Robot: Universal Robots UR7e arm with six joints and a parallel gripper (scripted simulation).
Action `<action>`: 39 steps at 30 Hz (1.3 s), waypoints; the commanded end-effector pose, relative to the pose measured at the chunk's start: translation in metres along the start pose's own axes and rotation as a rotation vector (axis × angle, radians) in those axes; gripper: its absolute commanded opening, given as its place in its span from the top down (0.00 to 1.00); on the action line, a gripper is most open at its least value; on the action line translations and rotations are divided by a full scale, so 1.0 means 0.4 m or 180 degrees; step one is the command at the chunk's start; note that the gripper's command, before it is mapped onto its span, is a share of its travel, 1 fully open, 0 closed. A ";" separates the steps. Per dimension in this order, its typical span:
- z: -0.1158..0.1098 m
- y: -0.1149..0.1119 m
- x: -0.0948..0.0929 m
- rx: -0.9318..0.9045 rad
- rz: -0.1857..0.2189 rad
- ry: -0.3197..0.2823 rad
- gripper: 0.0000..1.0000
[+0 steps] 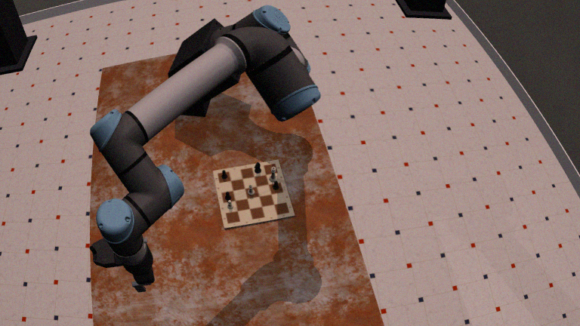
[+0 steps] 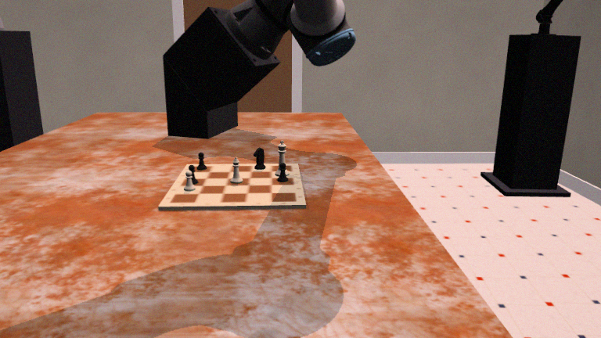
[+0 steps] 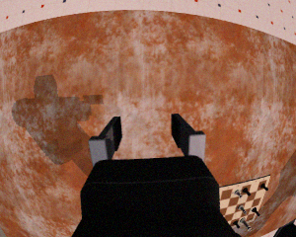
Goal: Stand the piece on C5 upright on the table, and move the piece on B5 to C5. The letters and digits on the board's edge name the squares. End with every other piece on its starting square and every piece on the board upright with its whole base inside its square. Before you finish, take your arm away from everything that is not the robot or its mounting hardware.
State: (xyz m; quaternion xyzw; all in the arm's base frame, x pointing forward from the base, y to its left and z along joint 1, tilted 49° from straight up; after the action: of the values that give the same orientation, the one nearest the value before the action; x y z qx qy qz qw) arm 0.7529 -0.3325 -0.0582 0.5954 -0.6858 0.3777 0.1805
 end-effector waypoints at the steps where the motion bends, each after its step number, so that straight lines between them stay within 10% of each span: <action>1: 0.001 -0.001 0.004 0.0001 0.0005 0.0005 0.00; 25: -0.008 -0.002 -0.006 -0.0064 -0.0034 -0.0008 0.00; 39: -0.108 -0.008 -0.097 -0.0747 -0.0462 -0.0084 0.00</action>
State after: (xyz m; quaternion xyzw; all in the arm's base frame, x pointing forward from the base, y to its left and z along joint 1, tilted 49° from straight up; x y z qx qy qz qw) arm 0.7548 -0.3006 -0.0582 0.6116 -0.6869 0.3200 0.2273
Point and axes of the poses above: the point where the finger pads meet when closed, its own x axis back along the fingers, its own y axis across the jaws, z = x × y, the point moved 2 cm from there along x, back along the fingers, and after that the axes turned 5 degrees about x, right-handed, at the moved point
